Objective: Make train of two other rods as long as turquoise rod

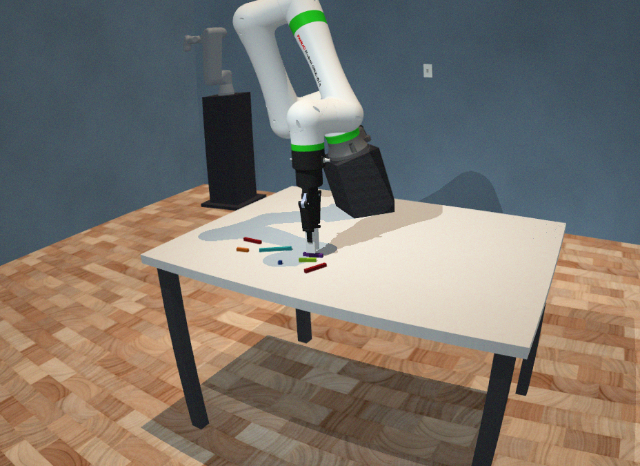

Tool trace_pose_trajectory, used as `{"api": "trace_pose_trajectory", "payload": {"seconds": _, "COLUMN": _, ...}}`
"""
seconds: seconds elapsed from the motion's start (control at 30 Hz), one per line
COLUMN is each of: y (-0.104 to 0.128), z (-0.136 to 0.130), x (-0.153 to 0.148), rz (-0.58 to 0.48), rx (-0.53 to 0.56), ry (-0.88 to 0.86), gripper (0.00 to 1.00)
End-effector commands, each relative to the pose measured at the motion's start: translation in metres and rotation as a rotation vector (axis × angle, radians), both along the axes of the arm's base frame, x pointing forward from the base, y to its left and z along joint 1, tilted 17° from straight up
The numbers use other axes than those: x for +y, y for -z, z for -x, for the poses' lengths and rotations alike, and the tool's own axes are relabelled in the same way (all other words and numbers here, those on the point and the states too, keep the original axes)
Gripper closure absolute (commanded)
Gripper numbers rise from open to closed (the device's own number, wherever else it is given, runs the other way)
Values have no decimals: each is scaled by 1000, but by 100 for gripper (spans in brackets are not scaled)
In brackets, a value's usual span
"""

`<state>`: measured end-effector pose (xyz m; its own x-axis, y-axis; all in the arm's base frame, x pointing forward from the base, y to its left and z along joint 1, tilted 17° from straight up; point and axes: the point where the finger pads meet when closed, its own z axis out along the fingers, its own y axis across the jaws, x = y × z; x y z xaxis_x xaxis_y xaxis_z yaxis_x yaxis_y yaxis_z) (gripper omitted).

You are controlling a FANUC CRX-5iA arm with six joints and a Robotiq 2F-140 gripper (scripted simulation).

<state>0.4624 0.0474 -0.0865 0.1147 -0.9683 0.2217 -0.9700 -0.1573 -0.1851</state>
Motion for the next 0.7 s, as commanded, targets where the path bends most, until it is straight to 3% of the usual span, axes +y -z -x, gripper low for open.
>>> {"api": "trace_pose_trajectory", "payload": {"seconds": 0.0, "y": 0, "z": 0, "x": 0, "rz": 0, "rx": 0, "ry": 0, "gripper": 85}}
{"api": "trace_pose_trajectory", "payload": {"seconds": 0.67, "y": 3, "z": -1, "x": -1, "rz": 0, "rx": 0, "ry": 0, "gripper": 85}}
